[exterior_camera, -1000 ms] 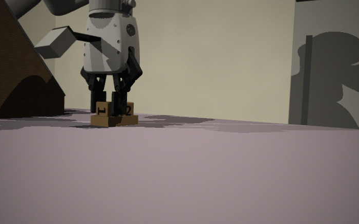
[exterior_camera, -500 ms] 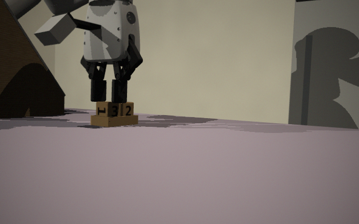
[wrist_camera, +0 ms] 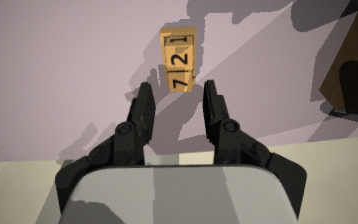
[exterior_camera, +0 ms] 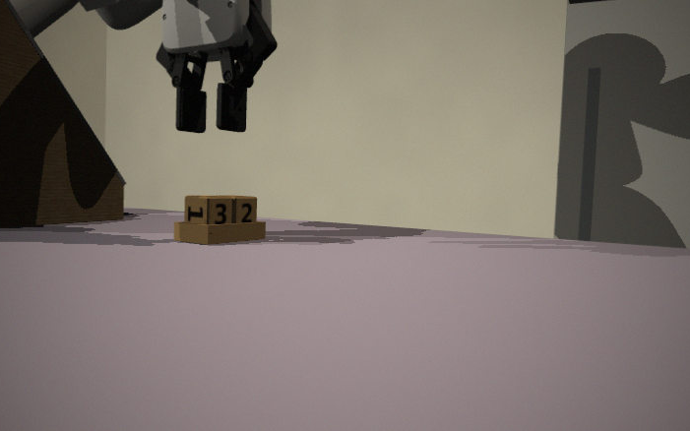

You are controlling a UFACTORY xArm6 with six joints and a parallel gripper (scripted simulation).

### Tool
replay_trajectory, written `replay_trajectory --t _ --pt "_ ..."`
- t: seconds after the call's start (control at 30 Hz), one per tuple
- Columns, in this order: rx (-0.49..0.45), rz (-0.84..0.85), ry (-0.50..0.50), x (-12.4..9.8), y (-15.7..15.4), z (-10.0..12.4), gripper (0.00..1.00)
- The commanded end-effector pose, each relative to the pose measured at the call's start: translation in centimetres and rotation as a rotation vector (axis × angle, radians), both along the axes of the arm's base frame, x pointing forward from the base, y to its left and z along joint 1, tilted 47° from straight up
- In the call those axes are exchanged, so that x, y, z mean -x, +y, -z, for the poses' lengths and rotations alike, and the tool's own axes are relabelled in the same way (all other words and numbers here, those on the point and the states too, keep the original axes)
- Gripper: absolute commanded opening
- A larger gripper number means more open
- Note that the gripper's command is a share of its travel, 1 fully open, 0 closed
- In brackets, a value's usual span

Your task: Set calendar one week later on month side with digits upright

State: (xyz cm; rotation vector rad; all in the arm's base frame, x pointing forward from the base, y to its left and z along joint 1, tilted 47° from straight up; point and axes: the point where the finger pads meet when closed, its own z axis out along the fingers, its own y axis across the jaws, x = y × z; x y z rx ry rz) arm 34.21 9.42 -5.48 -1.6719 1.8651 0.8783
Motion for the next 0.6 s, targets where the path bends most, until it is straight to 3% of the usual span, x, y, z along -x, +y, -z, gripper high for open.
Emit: replay_trajectory --t 0.0,0.17,0.2,0.57 --pt "0.000 0.000 -0.001 -0.11 -0.64 -0.63 0.49" --pt "0.000 0.000 -0.001 -0.11 -0.70 -0.68 0.49" --pt "0.000 0.000 -0.001 -0.11 -0.70 -0.68 1.00" --pt "0.000 0.000 -0.001 -0.11 -0.70 -0.68 1.00"
